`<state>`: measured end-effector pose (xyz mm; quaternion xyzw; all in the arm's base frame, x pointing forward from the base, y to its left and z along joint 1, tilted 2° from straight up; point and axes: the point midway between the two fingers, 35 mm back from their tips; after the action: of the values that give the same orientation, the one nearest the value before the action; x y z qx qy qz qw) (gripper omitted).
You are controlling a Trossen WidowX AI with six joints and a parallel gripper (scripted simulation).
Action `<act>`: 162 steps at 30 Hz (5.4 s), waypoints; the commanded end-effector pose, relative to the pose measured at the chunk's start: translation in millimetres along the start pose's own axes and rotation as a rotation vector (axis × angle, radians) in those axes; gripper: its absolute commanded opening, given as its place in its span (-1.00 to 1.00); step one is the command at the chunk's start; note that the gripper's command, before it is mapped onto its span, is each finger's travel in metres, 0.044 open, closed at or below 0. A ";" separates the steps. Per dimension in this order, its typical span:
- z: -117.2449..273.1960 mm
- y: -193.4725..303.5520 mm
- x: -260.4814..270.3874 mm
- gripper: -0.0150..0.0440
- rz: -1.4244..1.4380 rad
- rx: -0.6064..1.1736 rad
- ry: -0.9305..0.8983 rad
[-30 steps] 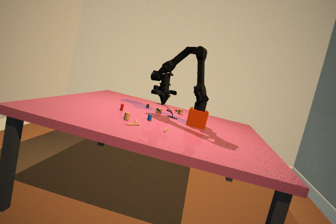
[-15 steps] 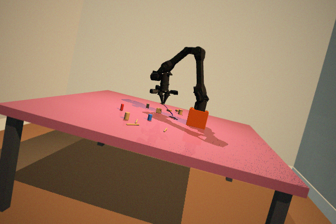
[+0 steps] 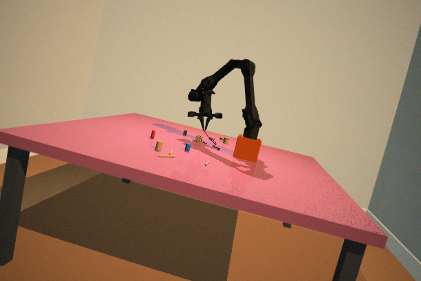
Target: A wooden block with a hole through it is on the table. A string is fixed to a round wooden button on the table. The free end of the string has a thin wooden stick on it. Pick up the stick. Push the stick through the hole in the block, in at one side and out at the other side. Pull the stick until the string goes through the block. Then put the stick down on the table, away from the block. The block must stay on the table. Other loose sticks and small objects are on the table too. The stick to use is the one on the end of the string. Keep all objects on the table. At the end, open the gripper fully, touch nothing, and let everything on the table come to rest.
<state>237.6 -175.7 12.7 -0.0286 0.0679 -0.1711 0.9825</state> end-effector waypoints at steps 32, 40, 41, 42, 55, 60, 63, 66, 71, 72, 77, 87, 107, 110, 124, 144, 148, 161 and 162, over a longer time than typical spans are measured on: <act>-3.4 -45.9 8.2 -0.49 -0.963 -0.034 0.075; -4.4 -56.6 8.9 -0.49 -1.184 -0.050 0.089; -4.5 -57.9 9.0 -0.49 -1.212 -0.052 0.090; -4.6 -59.3 9.1 -0.49 -1.240 -0.054 0.092; -6.7 -76.8 9.1 -0.49 -1.599 -0.089 0.111; -7.6 -83.6 8.9 -0.49 -1.737 -0.105 0.118; -7.9 -85.6 8.7 -0.49 -1.778 -0.110 0.119; -7.7 -85.5 8.8 -0.49 -1.776 -0.109 0.119; -5.8 -84.0 9.1 -0.49 -1.756 -0.102 0.113; -5.7 -84.1 9.8 -0.49 -1.756 -0.101 0.112; -4.4 -84.3 15.9 -0.49 -1.757 -0.094 0.105; -2.2 -84.5 28.4 -0.49 -1.759 -0.080 0.090; 2.8 -84.0 53.6 -0.49 -1.765 -0.051 0.061; 3.5 -83.8 57.3 -0.49 -1.766 -0.047 0.056; 7.1 -82.4 74.9 -0.49 -1.769 -0.025 0.036; 12.1 -79.0 99.7 -0.49 -1.773 0.008 0.009; 13.1 -78.2 104.5 -0.49 -1.774 0.014 0.004; 16.3 -74.5 120.3 -0.49 -1.771 0.037 -0.013; 16.5 -74.2 121.6 -0.49 -1.772 0.038 -0.015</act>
<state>324.5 -287.2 22.9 -0.0570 0.0094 -0.8699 0.4899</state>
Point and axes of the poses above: the point midway between the two fingers, 35 mm back from their tips, its own z axis back along the fingers, its own x axis across the jaws, y = z × x, and after that the axes turned 14 degrees about -z, right-handed
